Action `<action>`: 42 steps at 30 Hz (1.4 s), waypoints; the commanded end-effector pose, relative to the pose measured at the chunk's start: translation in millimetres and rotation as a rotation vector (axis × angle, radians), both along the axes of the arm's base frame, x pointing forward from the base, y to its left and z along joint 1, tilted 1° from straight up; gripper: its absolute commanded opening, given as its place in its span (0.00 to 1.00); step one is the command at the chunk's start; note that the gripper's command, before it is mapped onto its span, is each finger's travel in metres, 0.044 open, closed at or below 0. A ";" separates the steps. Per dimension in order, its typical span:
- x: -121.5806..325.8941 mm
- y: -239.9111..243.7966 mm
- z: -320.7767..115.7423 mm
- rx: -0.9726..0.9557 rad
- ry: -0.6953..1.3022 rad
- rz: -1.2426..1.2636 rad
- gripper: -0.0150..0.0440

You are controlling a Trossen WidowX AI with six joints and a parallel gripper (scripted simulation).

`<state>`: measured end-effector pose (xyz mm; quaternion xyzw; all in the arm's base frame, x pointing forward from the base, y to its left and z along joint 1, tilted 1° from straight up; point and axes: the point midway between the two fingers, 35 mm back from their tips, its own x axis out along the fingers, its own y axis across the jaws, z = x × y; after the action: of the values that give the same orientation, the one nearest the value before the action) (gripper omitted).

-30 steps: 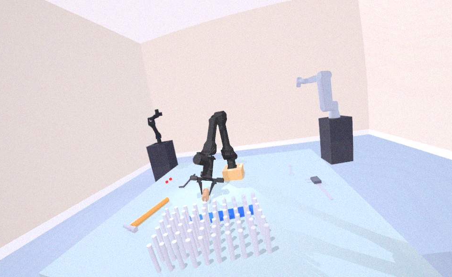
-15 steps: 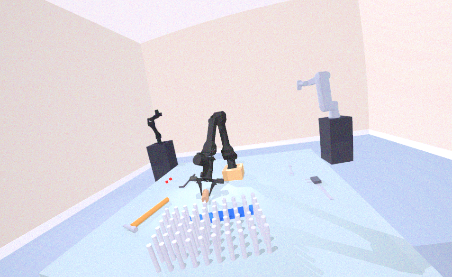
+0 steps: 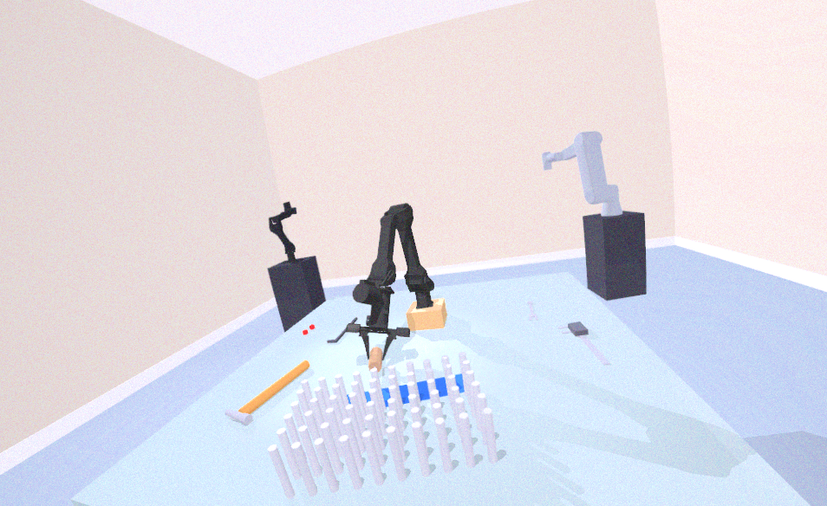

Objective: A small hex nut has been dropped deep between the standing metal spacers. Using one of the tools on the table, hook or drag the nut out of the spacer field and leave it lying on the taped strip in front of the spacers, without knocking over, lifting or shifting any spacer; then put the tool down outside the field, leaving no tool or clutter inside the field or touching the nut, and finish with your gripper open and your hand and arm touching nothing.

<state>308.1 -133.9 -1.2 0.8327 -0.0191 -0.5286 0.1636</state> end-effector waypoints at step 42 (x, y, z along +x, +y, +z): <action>33.9 3.1 2.4 -0.004 -0.009 -0.005 0.25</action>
<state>337.3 -129.6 -0.7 0.8335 -0.0190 -0.5275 0.1633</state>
